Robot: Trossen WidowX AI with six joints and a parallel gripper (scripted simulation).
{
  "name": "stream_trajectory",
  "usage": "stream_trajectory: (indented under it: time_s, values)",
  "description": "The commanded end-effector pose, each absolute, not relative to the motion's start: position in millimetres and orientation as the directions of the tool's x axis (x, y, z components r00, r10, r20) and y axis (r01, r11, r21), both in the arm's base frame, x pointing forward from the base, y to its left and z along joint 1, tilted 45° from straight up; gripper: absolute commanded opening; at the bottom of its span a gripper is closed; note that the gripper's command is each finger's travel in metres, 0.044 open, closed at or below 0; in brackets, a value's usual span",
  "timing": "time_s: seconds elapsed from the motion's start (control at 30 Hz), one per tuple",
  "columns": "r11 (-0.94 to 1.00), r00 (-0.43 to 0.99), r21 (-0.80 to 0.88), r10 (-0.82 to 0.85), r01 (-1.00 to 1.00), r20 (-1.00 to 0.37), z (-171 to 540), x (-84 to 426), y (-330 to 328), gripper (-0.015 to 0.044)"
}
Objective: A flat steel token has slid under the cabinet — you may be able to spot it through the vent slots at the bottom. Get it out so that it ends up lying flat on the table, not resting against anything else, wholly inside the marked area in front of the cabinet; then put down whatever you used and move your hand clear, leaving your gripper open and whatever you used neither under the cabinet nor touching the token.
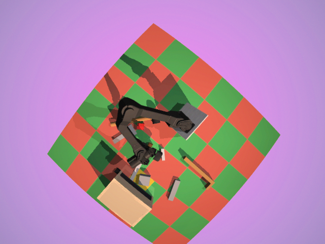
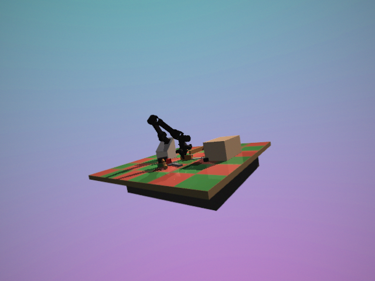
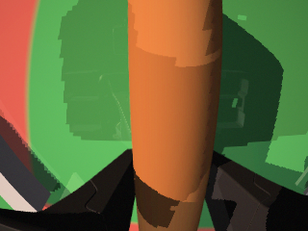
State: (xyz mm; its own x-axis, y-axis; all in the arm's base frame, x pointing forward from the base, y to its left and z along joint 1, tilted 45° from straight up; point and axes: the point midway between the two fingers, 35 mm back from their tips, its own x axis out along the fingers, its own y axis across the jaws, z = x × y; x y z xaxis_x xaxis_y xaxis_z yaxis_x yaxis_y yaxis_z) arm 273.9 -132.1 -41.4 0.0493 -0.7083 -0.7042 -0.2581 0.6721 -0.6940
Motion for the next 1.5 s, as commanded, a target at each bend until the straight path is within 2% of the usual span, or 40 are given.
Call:
stream_trajectory:
  time_s: [0.0,0.93,1.47]
  values:
    - [0.674,0.042,-0.689,-0.706,-0.266,-0.707,-41.8,265.1,-133.8,0.0]
    - [0.671,0.047,-0.694,-0.709,-0.261,-0.704,-32.7,244.3,-143.1,0.0]
    - [0.642,0.045,-0.669,-0.708,-0.375,-0.705,-31.7,244.4,-142.1,0.0]
